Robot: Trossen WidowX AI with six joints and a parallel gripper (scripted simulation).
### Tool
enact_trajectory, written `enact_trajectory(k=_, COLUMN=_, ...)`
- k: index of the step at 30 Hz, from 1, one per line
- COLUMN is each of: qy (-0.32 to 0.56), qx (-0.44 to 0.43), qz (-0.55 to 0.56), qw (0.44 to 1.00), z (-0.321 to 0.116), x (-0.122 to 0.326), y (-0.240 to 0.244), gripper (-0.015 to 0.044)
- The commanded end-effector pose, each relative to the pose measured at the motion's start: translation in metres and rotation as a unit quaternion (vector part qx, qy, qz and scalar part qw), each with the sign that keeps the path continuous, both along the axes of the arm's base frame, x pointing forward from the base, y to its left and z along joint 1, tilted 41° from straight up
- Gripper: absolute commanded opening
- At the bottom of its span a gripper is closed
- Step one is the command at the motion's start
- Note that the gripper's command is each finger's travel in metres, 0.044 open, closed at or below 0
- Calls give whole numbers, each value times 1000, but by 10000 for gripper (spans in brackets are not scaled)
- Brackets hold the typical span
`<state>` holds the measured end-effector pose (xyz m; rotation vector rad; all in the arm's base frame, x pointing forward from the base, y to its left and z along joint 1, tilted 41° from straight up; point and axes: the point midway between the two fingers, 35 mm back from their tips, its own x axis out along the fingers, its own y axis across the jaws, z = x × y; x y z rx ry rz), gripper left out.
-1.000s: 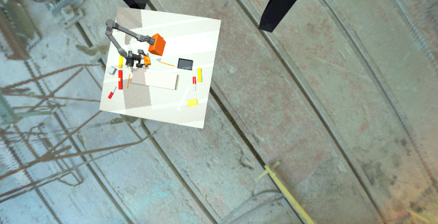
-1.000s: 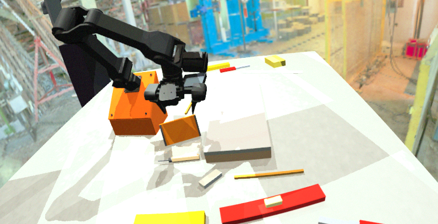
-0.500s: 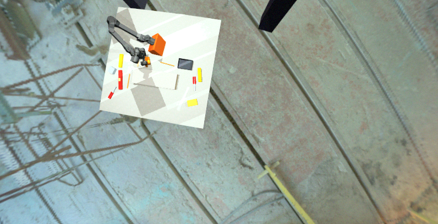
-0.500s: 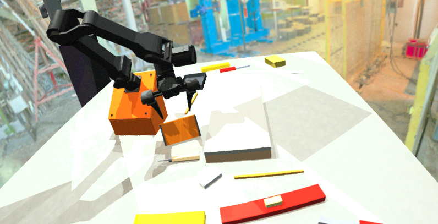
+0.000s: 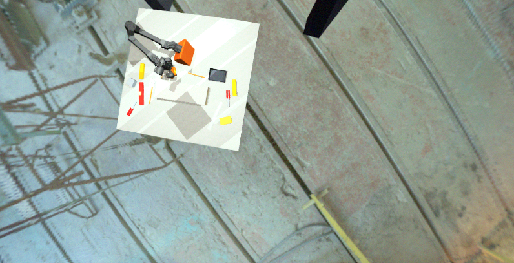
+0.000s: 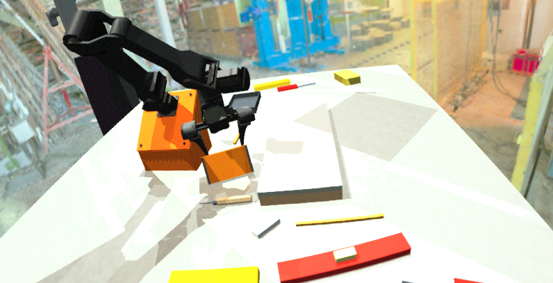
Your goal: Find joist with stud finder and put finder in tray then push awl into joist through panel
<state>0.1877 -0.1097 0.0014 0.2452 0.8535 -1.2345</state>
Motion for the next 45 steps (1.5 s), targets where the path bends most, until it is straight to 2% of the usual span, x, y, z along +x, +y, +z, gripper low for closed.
enact_trajectory(k=1, qy=7, qx=1, qz=0, qw=1000, z=-7, x=-3, y=-4, gripper=440)
enact_trajectory(k=16, qy=7, qx=-2, qz=1, qw=1000, z=-21, x=-5, y=-19, gripper=440)
enact_trajectory(k=31, qy=7, qx=-2, qz=1, qw=1000, z=-21, x=-5, y=-19, gripper=340)
enact_trajectory(k=44, qy=7, qx=1, qz=0, qw=1000, z=-14, x=-3, y=-10, gripper=0)
enact_trajectory(k=45, qy=7, qx=1, qz=0, qw=1000, z=-13, x=-3, y=-10, gripper=0)
